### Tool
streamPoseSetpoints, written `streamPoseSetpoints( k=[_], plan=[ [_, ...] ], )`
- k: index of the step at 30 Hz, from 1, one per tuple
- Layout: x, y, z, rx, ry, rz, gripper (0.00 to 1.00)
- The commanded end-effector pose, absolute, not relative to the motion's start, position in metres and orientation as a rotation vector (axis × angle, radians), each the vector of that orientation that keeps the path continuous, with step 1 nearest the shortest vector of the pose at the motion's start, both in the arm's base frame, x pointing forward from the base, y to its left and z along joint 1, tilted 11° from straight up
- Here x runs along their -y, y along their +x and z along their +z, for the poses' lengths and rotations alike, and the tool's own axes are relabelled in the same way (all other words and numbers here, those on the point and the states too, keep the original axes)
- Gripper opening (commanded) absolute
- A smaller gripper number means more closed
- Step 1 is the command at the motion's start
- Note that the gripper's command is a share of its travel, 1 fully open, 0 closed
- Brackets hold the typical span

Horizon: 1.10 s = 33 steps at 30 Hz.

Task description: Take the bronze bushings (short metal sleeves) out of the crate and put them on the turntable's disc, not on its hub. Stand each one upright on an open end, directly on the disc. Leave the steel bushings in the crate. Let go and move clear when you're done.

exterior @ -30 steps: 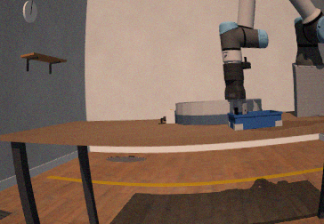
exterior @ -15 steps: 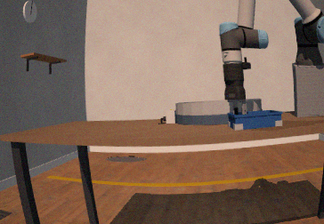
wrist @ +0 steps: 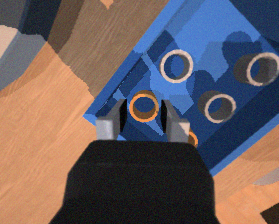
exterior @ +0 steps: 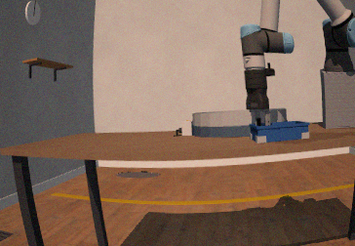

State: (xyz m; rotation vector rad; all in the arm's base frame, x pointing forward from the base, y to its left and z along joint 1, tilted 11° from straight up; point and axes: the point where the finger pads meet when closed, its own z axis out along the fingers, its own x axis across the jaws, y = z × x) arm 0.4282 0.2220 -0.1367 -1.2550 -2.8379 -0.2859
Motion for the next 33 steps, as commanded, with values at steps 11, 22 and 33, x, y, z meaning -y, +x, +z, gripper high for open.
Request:
streamPoseSetpoints(
  k=[11, 22, 33],
  plan=[
    [-0.225, 0.431, -0.141, 2.843, -1.253, -0.29, 0.76],
    [-0.227, 0.432, -0.157, 2.843, -1.253, -0.29, 0.76],
    [-0.227, 0.432, -0.159, 2.843, -1.254, -0.29, 0.76]
  ],
)
